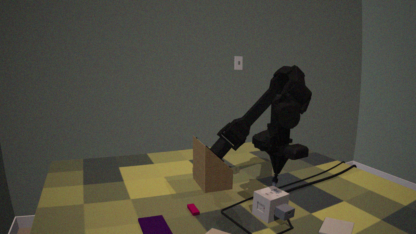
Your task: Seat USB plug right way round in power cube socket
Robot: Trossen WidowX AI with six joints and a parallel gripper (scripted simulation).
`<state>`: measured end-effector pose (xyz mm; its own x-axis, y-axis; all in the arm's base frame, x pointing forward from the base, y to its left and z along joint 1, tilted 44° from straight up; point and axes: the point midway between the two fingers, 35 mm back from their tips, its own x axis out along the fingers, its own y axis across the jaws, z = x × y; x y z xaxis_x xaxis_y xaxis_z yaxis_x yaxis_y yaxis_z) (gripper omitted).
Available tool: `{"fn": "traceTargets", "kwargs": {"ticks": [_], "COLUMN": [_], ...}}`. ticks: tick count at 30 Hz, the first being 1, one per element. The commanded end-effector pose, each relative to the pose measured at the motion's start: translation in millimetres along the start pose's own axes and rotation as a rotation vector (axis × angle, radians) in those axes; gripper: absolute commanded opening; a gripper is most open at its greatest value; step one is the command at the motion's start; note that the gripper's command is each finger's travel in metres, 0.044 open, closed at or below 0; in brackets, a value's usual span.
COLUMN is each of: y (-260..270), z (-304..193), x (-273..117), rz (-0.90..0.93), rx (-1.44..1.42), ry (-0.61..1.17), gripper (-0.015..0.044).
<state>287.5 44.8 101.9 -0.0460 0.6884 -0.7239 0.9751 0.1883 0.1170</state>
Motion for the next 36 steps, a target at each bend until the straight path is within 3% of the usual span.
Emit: {"fn": "traceTargets", "kwargs": {"ticks": [1,36], "y": [0.5,1.3], "z": [-0.4,-2.3], "x": [0.7,4.9], "rz": [0.002,0.003], "rx": [-0.006,-0.019], "ry": [0.005,0.02], "gripper": [0.0,0.0]}}
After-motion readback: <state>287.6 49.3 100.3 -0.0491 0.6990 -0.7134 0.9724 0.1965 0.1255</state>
